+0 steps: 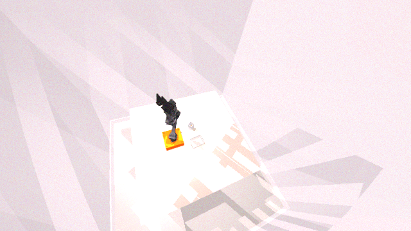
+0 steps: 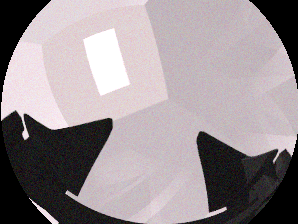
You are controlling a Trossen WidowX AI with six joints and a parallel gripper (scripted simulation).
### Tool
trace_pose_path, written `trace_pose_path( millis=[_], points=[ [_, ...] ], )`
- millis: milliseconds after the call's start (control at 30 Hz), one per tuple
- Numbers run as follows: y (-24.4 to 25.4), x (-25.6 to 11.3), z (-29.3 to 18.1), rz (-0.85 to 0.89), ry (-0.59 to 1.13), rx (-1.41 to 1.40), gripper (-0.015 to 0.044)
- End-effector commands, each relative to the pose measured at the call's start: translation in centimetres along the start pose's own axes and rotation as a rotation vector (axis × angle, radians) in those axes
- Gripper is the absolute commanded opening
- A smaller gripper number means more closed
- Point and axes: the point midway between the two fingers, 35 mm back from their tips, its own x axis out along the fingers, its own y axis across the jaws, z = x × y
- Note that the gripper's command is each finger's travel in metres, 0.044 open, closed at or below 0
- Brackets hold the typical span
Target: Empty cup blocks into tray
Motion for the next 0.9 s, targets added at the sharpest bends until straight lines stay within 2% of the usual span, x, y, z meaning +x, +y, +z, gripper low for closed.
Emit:
trace_pose_path(
  millis=[0, 33, 400, 867],
  points=[
    [0.1, 0.0, -0.1, 0.005, 0.004, 0.002, 0.0426],
    [0.4, -0.2, -0.3, 0.019, 0.016, 0.009, 0.044],
    [6.7, -4.5, -3.6, 0.356, 0.244, 0.187, 0.044],
    [13.8, -14.6, -2.6, 0.838, 0.462, 0.49, 0.044]
  ],
)
